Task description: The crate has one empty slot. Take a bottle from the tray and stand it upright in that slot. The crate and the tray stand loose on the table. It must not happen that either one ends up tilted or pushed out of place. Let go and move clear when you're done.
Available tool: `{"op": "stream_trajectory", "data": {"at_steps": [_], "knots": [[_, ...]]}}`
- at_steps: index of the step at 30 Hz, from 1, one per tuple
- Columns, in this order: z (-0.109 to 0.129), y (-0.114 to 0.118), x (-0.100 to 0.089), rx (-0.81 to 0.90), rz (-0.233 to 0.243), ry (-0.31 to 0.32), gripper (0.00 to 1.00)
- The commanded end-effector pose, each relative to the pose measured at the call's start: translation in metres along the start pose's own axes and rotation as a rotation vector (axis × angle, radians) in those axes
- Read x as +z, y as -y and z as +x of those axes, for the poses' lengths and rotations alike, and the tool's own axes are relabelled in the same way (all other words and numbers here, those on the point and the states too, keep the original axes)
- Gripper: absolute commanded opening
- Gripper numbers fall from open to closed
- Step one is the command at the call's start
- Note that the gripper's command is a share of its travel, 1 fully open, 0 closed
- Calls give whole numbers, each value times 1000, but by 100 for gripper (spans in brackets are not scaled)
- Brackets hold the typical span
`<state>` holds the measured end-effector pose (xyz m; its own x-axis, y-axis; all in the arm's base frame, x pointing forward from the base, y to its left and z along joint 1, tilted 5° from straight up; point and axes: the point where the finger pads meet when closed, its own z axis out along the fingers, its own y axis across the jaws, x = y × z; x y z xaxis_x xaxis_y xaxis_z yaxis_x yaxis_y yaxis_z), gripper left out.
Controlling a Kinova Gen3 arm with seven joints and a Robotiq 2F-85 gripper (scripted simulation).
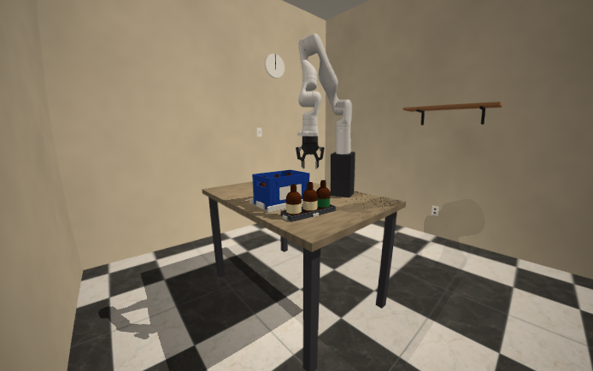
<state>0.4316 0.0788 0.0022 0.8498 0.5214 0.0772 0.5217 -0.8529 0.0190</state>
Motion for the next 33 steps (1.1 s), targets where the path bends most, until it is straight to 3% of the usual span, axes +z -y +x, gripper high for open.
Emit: {"op": "stream_trajectory", "data": {"at_steps": [1, 16, 33], "knots": [[0, 0, -1, 0, -2, -4, 64], [0, 0, 2, 0, -2, -4, 64], [1, 0, 19, 0, -3, -4, 64]]}}
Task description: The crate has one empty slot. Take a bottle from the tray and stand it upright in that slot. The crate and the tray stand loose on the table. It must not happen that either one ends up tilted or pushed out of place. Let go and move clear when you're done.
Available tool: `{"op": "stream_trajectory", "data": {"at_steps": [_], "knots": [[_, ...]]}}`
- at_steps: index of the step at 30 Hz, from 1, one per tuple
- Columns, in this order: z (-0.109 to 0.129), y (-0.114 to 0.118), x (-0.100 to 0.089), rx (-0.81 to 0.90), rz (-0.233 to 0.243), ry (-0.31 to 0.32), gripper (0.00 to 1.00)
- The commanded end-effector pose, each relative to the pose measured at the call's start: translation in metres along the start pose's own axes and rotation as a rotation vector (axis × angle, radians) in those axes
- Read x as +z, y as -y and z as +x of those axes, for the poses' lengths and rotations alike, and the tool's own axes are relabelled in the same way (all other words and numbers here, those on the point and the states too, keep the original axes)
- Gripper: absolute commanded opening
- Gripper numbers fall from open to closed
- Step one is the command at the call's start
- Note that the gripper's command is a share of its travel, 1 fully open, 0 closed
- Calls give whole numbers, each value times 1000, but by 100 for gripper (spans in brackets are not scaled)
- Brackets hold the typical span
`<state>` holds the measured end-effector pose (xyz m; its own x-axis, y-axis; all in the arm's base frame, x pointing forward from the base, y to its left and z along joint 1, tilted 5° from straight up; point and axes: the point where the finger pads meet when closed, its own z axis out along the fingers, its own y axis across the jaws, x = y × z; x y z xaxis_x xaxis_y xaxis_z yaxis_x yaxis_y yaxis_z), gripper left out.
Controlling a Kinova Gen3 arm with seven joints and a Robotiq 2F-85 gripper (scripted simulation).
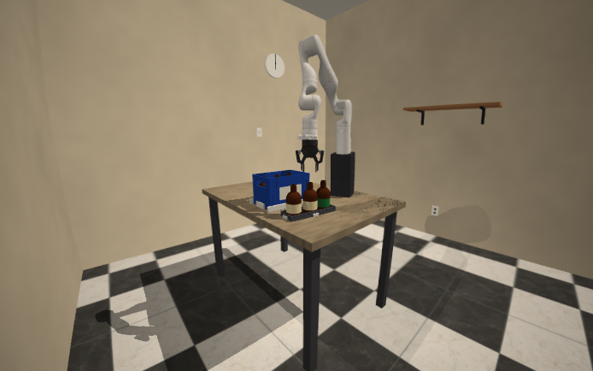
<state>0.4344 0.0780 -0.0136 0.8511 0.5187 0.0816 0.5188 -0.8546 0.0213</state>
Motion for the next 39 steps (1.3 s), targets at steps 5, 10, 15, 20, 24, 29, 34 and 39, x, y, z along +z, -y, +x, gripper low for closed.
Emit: {"op": "stream_trajectory", "data": {"at_steps": [5, 10, 15, 20, 24, 29, 34, 39], "knots": [[0, 2, 11, -3, 0, 1, 64], [0, 2, 17, -3, 0, 1, 64], [0, 2, 23, -3, 0, 1, 64], [0, 2, 26, -3, 0, 1, 64], [0, 2, 29, -3, 0, 1, 64], [0, 2, 30, -3, 0, 1, 64], [0, 2, 30, -3, 0, 1, 64], [0, 2, 30, -3, 0, 1, 64]]}}
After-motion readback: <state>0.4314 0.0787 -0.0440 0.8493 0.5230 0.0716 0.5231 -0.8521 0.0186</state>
